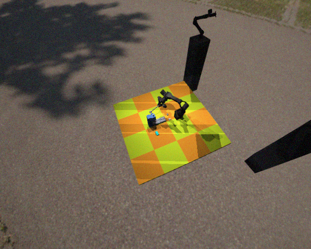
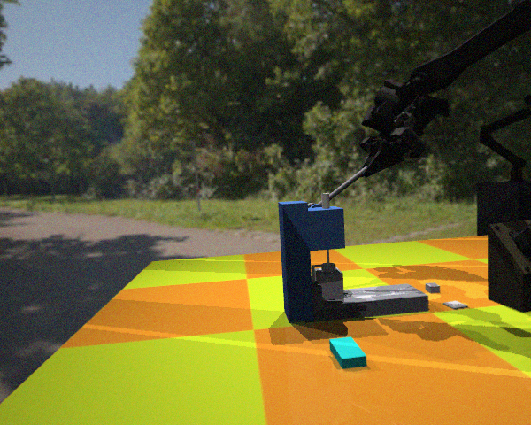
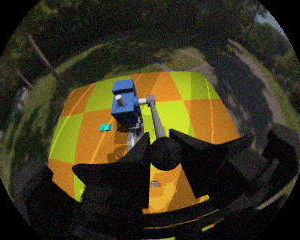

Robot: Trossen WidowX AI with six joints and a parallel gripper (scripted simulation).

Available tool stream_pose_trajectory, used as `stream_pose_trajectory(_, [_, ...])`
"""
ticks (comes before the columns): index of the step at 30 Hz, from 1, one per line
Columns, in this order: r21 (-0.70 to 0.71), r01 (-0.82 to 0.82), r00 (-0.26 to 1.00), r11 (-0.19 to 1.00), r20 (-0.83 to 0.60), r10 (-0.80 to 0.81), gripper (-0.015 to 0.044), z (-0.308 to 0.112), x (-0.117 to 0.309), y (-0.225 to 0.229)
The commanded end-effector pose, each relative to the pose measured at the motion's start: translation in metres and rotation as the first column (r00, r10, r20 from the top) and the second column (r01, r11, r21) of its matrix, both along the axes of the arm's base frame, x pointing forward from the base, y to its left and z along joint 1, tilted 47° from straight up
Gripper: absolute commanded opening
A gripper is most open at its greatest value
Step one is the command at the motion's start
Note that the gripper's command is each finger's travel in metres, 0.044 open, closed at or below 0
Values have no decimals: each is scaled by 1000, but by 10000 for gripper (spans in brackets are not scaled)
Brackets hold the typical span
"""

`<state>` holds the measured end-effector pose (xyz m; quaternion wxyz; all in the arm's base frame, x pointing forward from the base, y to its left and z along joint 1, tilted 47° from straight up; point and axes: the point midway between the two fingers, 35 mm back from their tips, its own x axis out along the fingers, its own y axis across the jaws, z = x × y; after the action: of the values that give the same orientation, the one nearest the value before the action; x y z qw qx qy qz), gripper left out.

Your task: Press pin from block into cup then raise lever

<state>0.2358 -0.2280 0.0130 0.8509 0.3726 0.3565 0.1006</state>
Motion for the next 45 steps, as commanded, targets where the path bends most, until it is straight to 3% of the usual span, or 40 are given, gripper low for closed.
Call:
stream_pose_trajectory(1, [11,-6,1000,1000,-24,6,0,-6,-6,7])
stream_pose_trajectory(45, [12,-6,1000,1000,-25,6,0,-20,-15,22])
